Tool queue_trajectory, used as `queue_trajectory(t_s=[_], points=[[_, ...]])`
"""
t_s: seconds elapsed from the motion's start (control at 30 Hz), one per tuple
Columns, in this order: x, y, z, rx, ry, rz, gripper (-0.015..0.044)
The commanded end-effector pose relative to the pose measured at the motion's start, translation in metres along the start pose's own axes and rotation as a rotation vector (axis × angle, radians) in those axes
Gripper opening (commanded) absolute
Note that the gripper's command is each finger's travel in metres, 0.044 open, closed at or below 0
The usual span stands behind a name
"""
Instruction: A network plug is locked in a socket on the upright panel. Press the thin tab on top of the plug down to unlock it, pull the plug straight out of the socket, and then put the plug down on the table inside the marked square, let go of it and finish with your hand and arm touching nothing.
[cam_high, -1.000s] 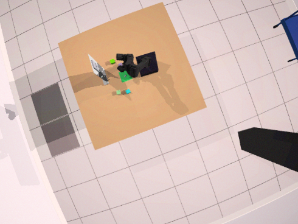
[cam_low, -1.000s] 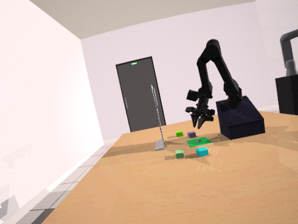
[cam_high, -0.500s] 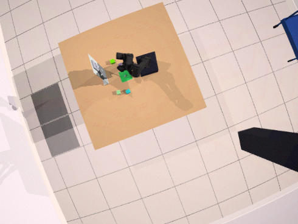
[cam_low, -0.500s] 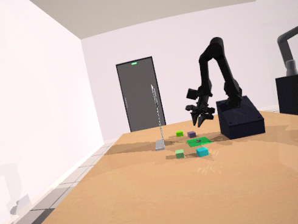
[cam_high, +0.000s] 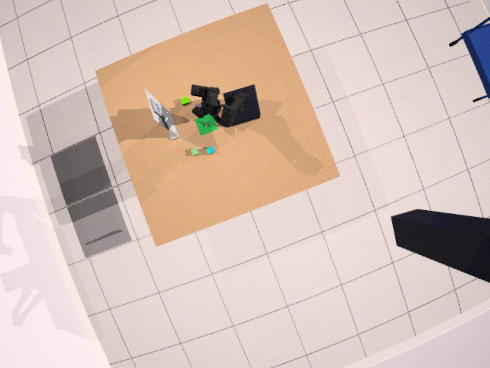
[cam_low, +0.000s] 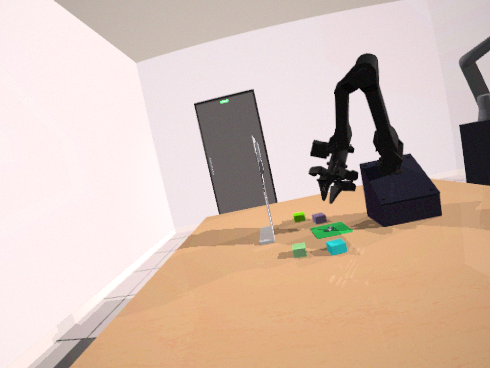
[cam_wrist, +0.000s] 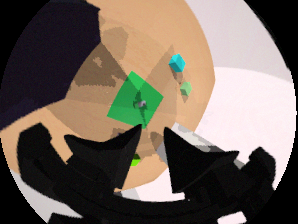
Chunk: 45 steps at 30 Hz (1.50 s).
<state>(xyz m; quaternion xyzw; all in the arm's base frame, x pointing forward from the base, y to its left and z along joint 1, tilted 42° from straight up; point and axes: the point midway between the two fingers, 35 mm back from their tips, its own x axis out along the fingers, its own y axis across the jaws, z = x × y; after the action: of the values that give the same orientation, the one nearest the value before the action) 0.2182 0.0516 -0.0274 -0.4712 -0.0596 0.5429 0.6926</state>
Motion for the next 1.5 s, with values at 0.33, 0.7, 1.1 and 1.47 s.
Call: queue_trajectory(t_s=[0.33, 0.7, 1.1, 1.47], points=[[-0.009, -0.008, 0.002, -0.008, -0.003, -0.014, 0.0156], [-0.017, -0.013, 0.006, -0.008, -0.006, -0.022, 0.0156], [-0.025, -0.017, 0.005, 0.003, -0.002, -0.014, 0.0156], [-0.046, -0.031, -0.001, 0.001, 0.008, -0.009, 0.0156]])
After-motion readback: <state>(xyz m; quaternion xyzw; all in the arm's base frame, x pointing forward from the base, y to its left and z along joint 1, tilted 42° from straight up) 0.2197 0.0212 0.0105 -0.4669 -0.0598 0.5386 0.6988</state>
